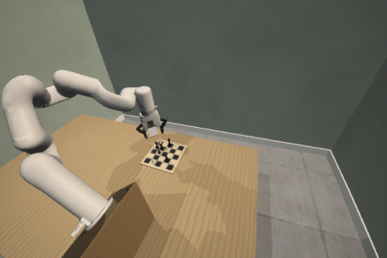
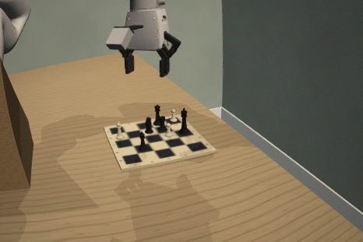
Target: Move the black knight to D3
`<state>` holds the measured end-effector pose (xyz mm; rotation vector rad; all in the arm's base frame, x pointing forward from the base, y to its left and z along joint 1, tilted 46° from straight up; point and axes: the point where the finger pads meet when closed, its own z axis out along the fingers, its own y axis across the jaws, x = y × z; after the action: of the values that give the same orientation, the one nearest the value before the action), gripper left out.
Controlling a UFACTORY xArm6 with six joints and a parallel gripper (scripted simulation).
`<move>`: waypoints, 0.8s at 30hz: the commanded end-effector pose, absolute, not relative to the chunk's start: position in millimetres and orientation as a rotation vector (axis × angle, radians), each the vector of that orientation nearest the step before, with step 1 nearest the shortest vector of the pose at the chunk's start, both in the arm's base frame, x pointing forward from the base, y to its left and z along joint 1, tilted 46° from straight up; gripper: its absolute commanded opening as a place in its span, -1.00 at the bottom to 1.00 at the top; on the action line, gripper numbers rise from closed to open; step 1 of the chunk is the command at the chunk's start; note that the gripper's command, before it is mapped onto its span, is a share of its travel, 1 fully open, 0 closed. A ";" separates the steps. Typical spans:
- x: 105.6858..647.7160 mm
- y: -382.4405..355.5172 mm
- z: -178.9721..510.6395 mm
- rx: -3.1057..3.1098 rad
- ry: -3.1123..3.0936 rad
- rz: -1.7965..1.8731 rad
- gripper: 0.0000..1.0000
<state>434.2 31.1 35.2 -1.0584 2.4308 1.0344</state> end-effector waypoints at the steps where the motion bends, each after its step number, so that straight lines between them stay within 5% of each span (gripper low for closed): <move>1: 435.5 16.6 49.6 -1.058 2.429 1.031 1.00; 24: 435.7 5.7 60.3 -1.058 2.429 1.031 1.00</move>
<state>434.5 6.8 59.3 -1.0587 2.4303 1.0360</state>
